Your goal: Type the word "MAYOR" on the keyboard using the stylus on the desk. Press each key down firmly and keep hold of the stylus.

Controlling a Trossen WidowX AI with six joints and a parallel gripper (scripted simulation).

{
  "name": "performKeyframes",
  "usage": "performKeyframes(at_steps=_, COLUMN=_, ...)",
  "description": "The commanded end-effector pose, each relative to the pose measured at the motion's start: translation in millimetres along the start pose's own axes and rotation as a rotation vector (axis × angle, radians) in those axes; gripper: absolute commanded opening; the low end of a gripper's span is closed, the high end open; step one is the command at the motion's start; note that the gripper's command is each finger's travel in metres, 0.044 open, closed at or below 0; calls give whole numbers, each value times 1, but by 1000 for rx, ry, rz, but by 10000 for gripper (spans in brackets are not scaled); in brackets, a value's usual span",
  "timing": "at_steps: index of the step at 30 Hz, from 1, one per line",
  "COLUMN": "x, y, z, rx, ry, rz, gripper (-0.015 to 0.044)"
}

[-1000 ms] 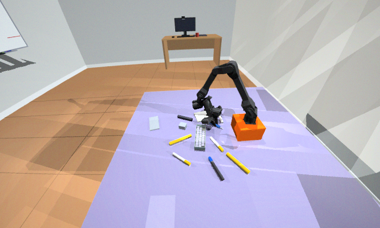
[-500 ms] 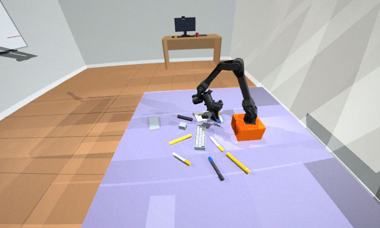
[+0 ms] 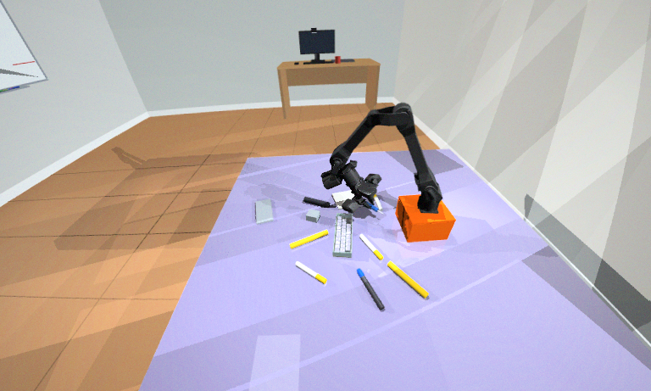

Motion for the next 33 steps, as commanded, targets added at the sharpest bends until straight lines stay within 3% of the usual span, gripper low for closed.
performKeyframes(at_steps=1, x=-5, y=-6, z=1, rx=81, ry=61, rz=60, gripper=0)
performKeyframes(at_steps=18, x=-23, y=-32, z=19, rx=454, ry=388, rz=224, gripper=0)
performKeyframes(at_steps=33, x=-42, y=-61, z=41, rx=742, ry=764, rz=164, gripper=0)
Point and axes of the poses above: the point midway between the two fingers, 35 mm back from their tips, its own x axis out along the fingers, its own y axis across the jaws, z = x × y, the point moved 3 cm from there along -x, back along the fingers, and after that the axes turned 5 degrees about x, right-handed, at the moved point
